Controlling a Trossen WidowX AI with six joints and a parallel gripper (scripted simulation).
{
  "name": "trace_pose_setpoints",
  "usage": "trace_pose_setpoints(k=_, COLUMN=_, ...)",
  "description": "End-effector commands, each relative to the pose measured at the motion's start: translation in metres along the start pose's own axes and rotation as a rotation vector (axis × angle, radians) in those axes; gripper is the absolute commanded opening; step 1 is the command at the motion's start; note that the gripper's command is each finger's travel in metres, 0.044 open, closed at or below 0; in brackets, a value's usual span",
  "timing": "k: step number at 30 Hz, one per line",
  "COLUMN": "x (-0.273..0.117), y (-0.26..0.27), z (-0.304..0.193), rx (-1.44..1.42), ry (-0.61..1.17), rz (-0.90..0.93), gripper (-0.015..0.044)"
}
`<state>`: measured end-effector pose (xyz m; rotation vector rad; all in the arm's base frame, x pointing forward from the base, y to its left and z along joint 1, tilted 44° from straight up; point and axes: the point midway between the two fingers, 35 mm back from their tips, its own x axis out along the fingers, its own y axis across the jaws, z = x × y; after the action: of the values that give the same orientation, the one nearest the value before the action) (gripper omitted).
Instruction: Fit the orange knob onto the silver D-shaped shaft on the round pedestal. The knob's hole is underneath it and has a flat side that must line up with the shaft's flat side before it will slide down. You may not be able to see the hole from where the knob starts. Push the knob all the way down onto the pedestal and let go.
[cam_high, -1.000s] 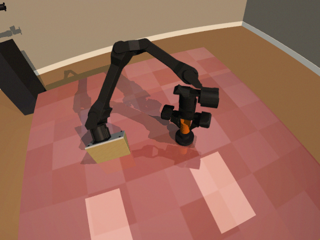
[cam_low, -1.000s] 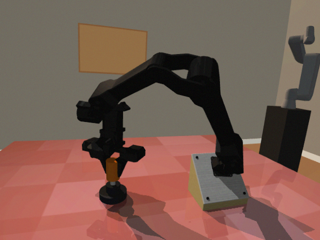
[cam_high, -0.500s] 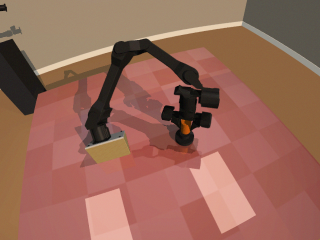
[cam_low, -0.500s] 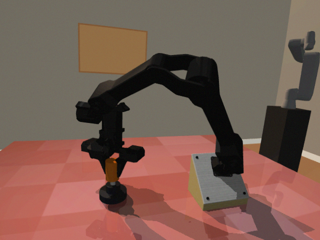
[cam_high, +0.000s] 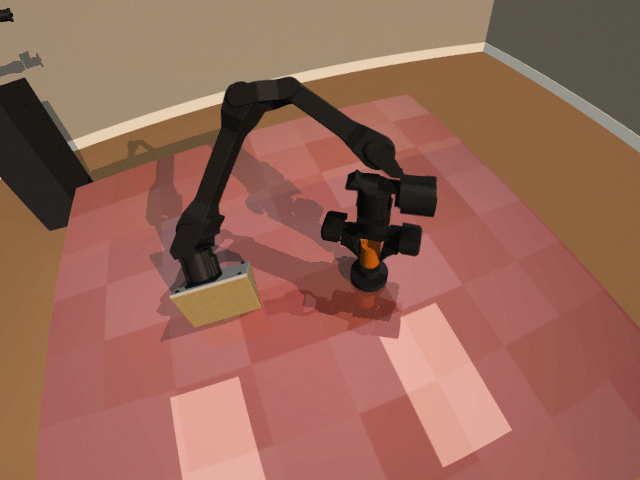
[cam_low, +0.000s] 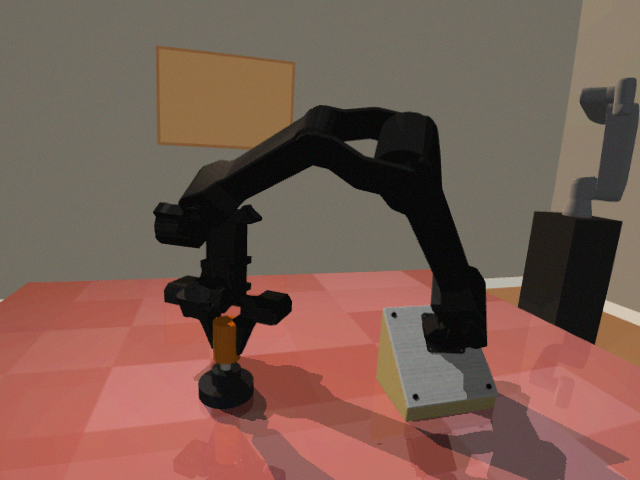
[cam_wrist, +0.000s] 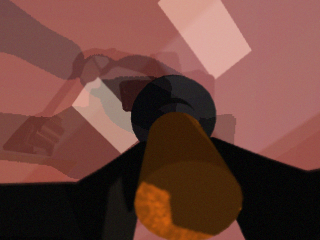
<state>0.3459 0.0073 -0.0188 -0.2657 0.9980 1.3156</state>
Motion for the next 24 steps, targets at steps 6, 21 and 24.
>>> trace_pose_setpoints(k=6, x=-0.0035, y=0.0024, z=-0.0001, rx=-0.089, ry=0.000, rz=0.003, gripper=0.0000)
trace_pose_setpoints(k=21, x=-0.0014, y=-0.0029, z=0.0015, rx=-0.211, ry=-0.001, rz=0.003, gripper=0.0000)
trace_pose_setpoints(k=24, x=-0.0016, y=-0.0046, z=0.0010, rx=-0.211, ry=-0.001, rz=0.003, gripper=0.0000)
